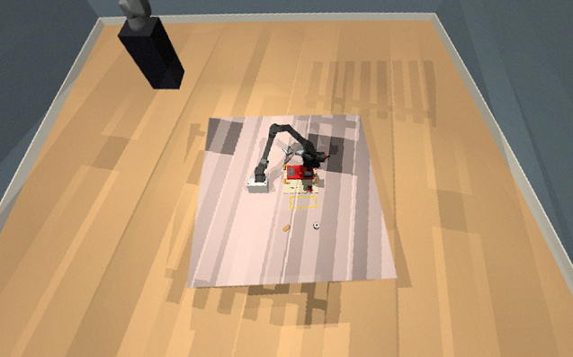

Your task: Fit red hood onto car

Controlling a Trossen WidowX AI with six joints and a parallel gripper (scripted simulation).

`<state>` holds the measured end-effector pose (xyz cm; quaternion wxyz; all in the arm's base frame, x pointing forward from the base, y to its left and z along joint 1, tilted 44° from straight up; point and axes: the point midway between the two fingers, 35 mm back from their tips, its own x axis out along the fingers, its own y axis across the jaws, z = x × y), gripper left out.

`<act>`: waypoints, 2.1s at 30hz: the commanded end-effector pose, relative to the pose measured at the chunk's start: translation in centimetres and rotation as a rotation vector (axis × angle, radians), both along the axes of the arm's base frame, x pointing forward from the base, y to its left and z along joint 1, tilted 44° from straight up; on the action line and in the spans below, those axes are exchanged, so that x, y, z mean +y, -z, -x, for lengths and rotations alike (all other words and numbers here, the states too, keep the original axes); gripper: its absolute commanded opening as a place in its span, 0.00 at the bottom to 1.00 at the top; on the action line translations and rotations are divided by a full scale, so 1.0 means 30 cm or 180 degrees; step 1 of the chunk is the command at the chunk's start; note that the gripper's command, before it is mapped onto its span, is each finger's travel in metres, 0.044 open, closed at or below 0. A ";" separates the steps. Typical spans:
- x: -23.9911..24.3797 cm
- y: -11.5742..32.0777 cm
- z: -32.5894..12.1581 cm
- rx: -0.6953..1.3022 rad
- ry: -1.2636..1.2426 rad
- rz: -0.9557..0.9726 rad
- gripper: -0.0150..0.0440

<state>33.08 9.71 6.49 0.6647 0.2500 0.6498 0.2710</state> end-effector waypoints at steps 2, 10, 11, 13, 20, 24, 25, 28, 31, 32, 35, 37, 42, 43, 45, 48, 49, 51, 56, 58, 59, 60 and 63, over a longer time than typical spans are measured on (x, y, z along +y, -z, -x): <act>0.003 0.000 0.002 0.0008 0.0005 -0.0017 0.25; 0.003 0.000 0.002 0.0008 0.0005 -0.0017 0.25; 0.003 0.000 0.002 0.0008 0.0005 -0.0017 0.25; 0.003 0.000 0.002 0.0008 0.0005 -0.0017 0.25; 0.003 0.000 0.002 0.0008 0.0005 -0.0017 0.25; 0.003 0.000 0.002 0.0008 0.0005 -0.0017 0.25; 0.004 0.001 0.002 0.0008 0.0005 -0.0017 0.25; 0.006 0.003 0.001 0.0008 0.0005 -0.0017 0.25; 0.009 0.006 0.001 0.0008 0.0005 -0.0017 0.25; 0.010 0.007 0.001 0.0008 0.0005 -0.0017 0.25; 0.012 0.010 0.001 0.0008 0.0005 -0.0017 0.25; 0.014 0.012 0.001 0.0008 0.0005 -0.0017 0.25; 0.016 0.014 0.002 0.0008 0.0005 -0.0017 0.25; 0.016 0.014 0.001 0.0008 0.0005 -0.0017 0.25; 0.014 0.012 0.001 0.0007 0.0006 -0.0016 0.25; 0.011 0.010 0.001 0.0006 0.0006 -0.0015 0.25; 0.010 0.009 0.001 0.0006 0.0006 -0.0014 0.25; 0.008 0.007 0.000 0.0005 0.0007 -0.0014 0.25; 0.003 0.002 0.000 0.0003 0.0008 -0.0012 0.25; 0.001 0.000 -0.001 0.0003 0.0008 -0.0011 0.25; 0.000 -0.001 -0.001 0.0002 0.0008 -0.0010 0.25; -0.001 -0.002 -0.001 0.0002 0.0008 -0.0010 0.25; -0.004 -0.005 -0.001 0.0001 0.0009 -0.0009 0.25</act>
